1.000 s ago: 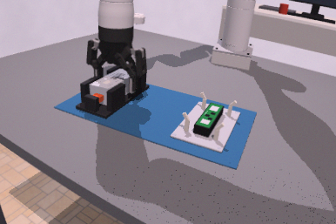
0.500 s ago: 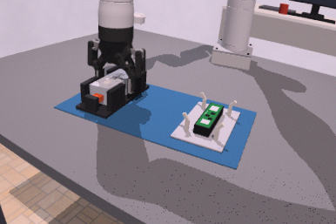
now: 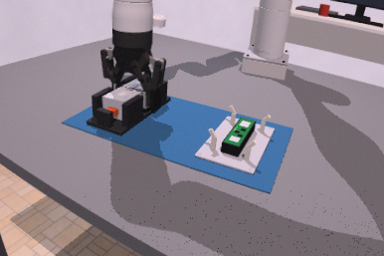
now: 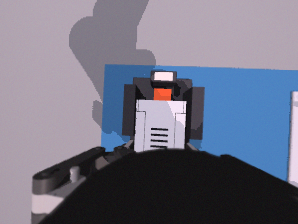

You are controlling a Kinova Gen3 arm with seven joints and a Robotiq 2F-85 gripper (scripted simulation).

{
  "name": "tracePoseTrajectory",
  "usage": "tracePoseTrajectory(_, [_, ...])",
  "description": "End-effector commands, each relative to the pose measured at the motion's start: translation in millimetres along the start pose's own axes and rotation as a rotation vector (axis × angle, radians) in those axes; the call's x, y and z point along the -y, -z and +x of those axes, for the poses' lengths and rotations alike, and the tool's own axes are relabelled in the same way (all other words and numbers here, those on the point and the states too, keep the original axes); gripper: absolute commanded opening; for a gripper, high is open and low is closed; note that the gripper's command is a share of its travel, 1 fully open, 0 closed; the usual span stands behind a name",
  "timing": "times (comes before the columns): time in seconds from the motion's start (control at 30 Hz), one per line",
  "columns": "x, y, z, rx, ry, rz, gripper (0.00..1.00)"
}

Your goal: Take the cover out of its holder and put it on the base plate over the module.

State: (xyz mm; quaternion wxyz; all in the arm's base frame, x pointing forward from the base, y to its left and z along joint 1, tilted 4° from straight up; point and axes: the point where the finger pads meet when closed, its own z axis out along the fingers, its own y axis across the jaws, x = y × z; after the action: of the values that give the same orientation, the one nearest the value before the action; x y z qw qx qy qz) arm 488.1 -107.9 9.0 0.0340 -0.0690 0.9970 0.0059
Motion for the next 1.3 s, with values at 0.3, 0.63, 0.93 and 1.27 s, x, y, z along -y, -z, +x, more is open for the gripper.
tracePoseTrajectory(0.3, [0.2, 0.8, -0.6, 0.002, 0.000, 0.000, 0.70])
tracePoseTrajectory(0.63, [0.2, 0.8, -0.6, 0.002, 0.000, 0.000, 0.00])
tracePoseTrajectory(0.93, [0.2, 0.8, -0.6, 0.002, 0.000, 0.000, 0.00])
tracePoseTrajectory(1.27, [1.2, 1.5, -0.7, 0.003, -0.001, 0.002, 0.00])
